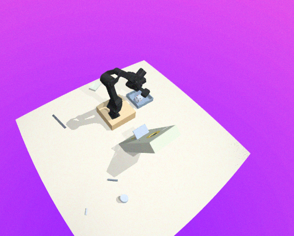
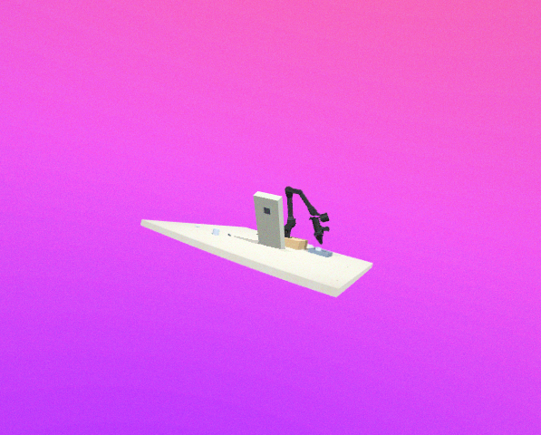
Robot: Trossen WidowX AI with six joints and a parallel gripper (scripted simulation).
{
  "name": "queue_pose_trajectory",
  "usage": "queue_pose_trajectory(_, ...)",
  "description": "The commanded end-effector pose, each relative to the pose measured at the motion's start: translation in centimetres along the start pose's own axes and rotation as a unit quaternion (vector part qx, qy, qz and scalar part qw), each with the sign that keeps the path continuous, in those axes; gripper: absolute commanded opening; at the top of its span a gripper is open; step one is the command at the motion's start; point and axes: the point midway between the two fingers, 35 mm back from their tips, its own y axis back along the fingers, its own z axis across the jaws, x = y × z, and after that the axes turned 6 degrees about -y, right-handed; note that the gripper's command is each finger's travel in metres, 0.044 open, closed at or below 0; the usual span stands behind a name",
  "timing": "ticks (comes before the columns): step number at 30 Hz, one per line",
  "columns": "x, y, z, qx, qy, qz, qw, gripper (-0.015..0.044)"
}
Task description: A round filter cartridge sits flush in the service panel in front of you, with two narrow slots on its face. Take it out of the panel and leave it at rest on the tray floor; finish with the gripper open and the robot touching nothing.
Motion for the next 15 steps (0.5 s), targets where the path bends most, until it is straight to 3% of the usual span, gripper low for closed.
queue_pose_trajectory(1, -2.1, 3.6, 0.2, -0.001, -0.001, -0.011, 1.0, 0.044)
queue_pose_trajectory(15, -1.9, 2.6, 0.2, -0.002, 0.0, -0.017, 1.0, 0.044)
